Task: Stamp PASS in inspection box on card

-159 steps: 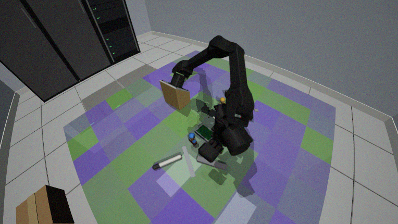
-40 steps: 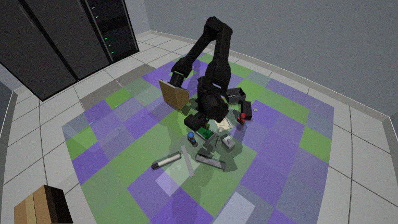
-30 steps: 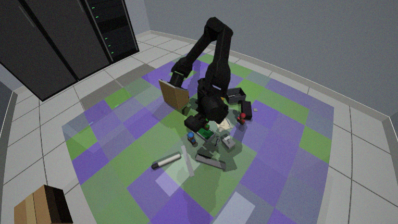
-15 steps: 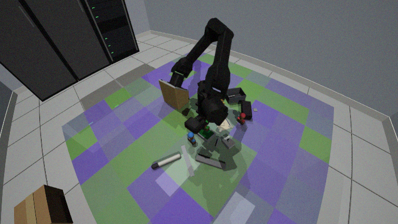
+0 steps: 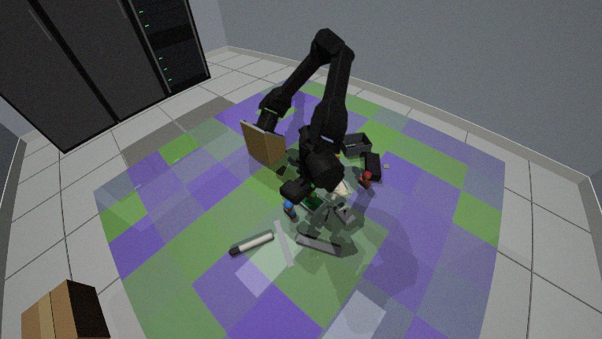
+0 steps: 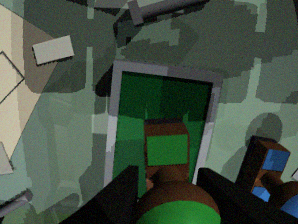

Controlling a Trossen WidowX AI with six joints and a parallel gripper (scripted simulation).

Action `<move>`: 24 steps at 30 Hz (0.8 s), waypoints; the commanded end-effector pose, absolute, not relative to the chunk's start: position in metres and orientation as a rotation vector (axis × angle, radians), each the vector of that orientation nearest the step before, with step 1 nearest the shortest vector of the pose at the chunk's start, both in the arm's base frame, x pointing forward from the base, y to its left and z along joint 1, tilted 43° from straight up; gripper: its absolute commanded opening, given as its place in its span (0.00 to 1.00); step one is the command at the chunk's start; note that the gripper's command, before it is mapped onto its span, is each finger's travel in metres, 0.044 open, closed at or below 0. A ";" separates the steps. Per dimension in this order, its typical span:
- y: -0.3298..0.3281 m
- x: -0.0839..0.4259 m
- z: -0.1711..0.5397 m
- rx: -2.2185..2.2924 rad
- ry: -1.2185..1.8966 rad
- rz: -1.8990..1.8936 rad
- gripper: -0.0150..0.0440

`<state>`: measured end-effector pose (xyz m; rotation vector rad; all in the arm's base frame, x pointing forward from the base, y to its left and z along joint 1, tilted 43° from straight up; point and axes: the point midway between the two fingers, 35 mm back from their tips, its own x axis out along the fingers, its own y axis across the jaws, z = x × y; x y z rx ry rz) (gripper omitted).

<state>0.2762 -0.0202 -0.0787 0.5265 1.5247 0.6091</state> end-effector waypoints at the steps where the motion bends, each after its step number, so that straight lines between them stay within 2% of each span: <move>1: -0.017 0.275 -0.081 0.536 1.526 0.609 0.25; 24: -0.008 0.273 -0.090 0.537 1.526 0.611 0.25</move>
